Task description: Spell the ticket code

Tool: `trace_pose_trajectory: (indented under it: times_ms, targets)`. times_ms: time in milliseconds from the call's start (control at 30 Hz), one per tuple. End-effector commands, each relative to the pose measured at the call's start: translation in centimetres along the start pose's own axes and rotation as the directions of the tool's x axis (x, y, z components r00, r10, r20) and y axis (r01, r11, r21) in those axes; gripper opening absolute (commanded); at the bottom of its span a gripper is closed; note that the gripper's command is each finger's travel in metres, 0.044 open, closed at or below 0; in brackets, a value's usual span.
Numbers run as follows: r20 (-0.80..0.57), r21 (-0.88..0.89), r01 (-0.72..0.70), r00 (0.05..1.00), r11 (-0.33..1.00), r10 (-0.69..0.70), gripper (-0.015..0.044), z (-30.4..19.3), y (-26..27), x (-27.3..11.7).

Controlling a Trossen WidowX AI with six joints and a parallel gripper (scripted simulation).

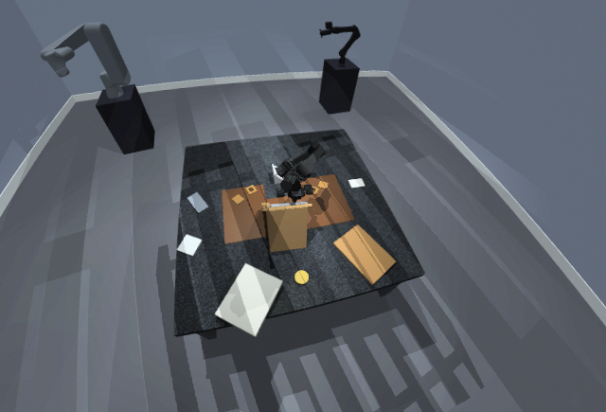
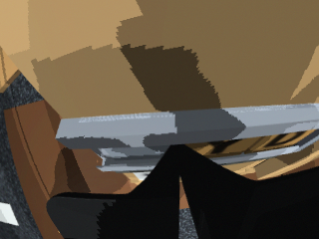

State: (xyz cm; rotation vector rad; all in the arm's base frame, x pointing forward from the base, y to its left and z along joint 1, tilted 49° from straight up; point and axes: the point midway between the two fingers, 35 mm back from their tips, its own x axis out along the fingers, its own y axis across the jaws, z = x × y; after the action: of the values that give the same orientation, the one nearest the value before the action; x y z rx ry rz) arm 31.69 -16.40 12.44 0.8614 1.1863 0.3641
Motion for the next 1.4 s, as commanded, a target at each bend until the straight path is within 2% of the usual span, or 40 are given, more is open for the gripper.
trace_pose_trajectory:
  times_ms: [0,733,1367]
  targets:
    - [-0.001,-0.005,0.0,1.0,1.0,0.0,0.0,0.0,-0.2,0.1]
    - [-0.001,-0.005,0.0,1.0,1.0,0.0,0.0,0.0,-0.7,0.0]
    - [-0.002,-0.003,0.001,1.0,1.0,-0.001,0.0,-1.9,-0.6,-2.1]
